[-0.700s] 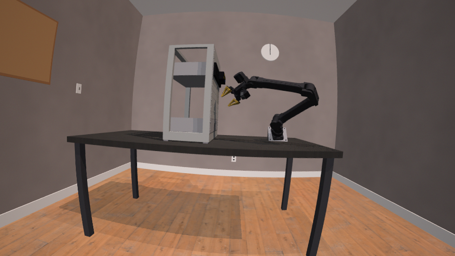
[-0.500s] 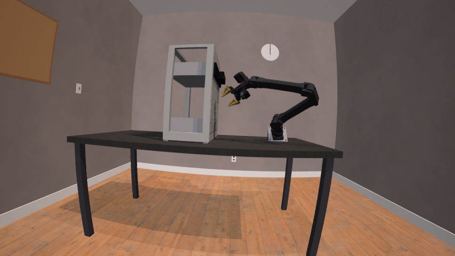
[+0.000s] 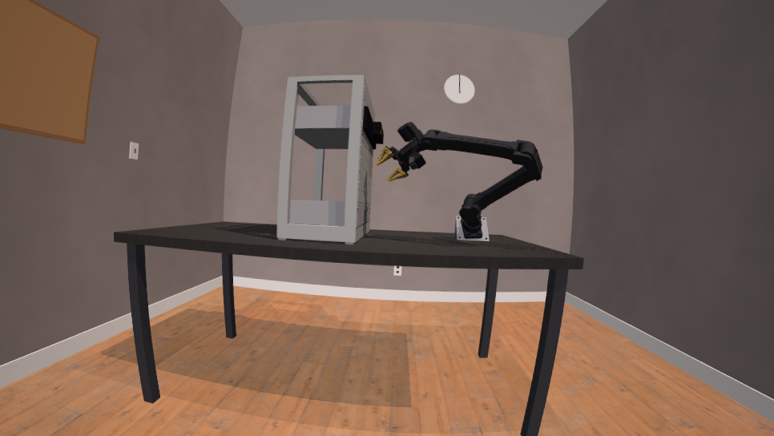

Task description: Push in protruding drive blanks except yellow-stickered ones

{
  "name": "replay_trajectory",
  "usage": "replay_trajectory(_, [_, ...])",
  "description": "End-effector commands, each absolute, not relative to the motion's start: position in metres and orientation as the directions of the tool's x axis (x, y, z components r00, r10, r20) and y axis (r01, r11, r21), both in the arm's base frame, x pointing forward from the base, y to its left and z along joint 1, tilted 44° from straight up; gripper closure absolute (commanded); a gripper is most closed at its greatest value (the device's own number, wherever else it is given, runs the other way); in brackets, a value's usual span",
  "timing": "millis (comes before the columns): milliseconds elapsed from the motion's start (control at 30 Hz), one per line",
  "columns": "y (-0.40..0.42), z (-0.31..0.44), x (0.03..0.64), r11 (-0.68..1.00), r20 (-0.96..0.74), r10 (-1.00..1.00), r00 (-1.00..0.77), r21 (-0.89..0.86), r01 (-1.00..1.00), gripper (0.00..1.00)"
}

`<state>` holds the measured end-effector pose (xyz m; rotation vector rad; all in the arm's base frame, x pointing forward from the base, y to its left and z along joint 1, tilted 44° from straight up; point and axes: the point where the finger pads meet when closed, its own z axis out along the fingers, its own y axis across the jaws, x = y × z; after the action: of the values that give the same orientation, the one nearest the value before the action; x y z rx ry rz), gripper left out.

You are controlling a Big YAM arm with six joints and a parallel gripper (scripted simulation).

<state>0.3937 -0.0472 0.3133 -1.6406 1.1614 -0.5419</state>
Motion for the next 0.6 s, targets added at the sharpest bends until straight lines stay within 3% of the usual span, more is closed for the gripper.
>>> replay_trajectory(0, [-0.05, 0.3277, 0.3975, -0.037, -0.158, -0.885, 0.439, -0.914, -0.403, 0.0])
replay_trajectory(567, [-0.0556, 0.3194, 0.3918, -0.011, -0.176, -0.891, 0.419, -0.913, -0.408, 0.0])
